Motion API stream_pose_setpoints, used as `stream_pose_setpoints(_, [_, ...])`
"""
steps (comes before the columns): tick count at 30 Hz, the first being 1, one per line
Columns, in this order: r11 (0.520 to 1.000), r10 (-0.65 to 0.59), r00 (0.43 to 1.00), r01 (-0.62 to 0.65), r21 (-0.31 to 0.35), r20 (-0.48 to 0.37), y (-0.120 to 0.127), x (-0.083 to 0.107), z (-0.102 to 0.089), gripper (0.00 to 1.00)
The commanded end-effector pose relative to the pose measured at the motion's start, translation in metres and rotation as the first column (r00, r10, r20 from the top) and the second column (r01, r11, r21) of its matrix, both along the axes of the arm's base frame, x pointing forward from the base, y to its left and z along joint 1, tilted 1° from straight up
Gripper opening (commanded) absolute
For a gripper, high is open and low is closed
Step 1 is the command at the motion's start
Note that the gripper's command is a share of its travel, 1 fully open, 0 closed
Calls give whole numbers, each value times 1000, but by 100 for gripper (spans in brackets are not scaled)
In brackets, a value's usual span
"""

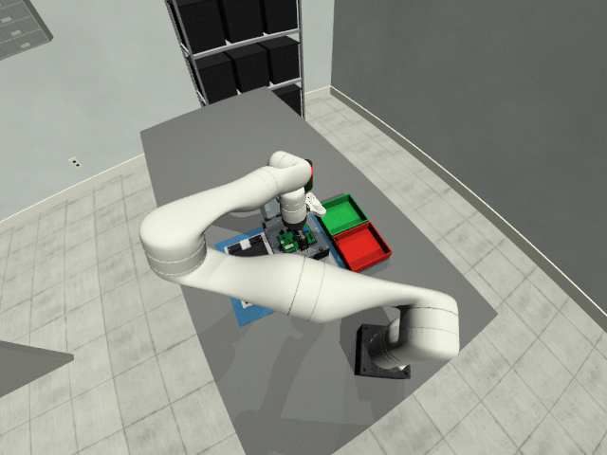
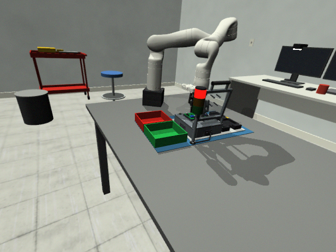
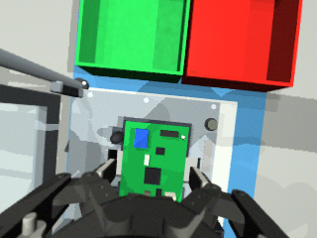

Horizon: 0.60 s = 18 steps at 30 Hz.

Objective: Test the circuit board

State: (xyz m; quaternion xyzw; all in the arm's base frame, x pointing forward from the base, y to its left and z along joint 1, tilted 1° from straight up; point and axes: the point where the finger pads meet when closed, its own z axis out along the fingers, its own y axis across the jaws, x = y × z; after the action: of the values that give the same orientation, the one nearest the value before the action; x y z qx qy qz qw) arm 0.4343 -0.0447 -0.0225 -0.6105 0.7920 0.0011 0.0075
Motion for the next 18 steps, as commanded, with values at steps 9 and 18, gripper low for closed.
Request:
stream_pose_setpoints(9, [1000,0,1000,0,0,1,0,0,1,100])
stream_pose_setpoints(18, [1000,0,1000,0,0,1,0,0,1,93])
